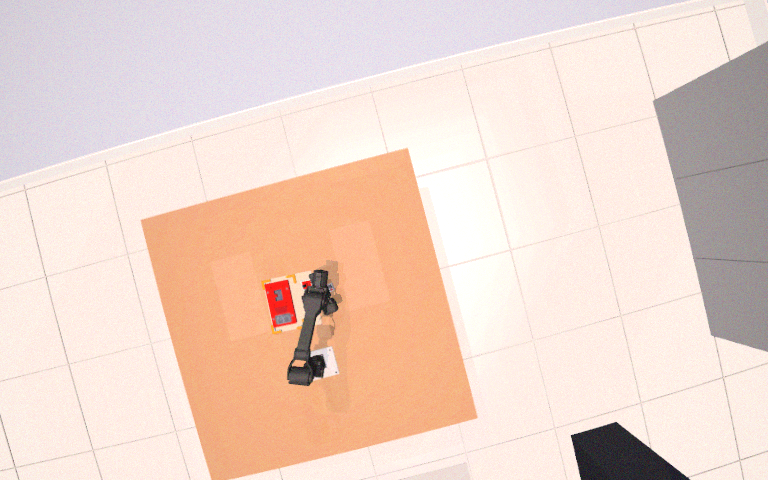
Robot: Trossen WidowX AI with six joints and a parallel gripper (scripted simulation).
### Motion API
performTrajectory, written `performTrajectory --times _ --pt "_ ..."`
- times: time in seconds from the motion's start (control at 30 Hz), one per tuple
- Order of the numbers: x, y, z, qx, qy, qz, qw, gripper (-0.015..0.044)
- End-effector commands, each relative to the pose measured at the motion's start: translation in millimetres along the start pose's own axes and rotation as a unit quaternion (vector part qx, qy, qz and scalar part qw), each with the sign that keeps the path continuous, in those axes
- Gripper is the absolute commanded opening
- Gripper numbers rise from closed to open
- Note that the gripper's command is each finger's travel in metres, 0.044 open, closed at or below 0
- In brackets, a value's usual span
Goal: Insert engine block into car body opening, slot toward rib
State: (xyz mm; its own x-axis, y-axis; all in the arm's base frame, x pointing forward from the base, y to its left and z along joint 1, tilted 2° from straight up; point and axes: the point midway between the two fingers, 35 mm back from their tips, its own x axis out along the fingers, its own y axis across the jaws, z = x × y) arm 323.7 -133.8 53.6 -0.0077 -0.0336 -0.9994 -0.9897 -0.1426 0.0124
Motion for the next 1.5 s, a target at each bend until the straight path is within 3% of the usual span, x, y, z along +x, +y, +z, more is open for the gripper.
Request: performTrajectory --times 0.0,0.13,0.5,0.77,0.9,1.47 --pt "7 0 0 -0.002 -0.001 -0.002 1.000 0.0440" --pt "11 0 0 -0.002 -0.001 -0.002 1.000 0.0440" --pt "11 0 0 -0.002 -0.001 -0.002 1.000 0.0151" --pt "11 0 0 -0.002 -0.001 -0.002 1.000 0.0098" --pt "6 -1 0 -0.002 -0.001 -0.002 1.000 0.0000" --pt "-48 -6 -1 -0.002 -0.001 -0.002 1.000 0.0000"
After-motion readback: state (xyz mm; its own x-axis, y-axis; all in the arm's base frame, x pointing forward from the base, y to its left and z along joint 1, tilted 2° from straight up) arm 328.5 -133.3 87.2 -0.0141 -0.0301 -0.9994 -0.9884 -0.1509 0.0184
